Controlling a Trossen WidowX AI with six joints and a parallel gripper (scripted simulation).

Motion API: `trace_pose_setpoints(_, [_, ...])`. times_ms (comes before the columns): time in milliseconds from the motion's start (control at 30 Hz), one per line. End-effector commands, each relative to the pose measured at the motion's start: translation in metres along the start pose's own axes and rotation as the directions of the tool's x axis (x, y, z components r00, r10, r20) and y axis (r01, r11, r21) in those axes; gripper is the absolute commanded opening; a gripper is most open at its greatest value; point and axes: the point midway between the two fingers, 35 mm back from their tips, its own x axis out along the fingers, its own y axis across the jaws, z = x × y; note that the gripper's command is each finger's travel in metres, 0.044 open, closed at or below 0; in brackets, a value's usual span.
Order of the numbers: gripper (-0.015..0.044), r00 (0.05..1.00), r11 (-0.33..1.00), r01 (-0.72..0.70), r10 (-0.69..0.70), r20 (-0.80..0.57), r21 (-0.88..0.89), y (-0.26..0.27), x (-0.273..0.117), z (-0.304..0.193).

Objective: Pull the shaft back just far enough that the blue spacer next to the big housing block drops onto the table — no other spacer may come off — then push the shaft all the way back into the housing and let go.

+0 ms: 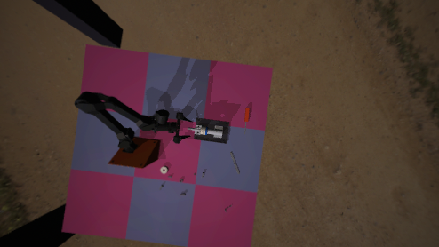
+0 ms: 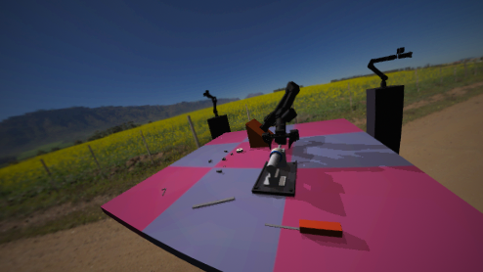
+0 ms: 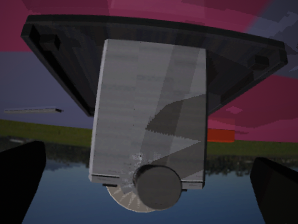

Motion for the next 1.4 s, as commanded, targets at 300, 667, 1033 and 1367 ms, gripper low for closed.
trace_pose_setpoints(300, [0.044, 1.0, 1.0, -0.001, 0.001, -0.003, 0.001, 0.0, 0.002, 0.0])
trace_pose_setpoints(667, [0.044, 1.0, 1.0, -0.001, 0.001, -0.003, 0.001, 0.0, 0.002, 0.0])
trace_pose_setpoints(1033, [0.044, 1.0, 1.0, -0.001, 0.001, -0.003, 0.002, 0.0, 0.003, 0.0])
trace_pose_setpoints(1367, [0.044, 1.0, 1.0, -0.001, 0.001, -0.003, 0.002, 0.0, 0.016, -0.001])
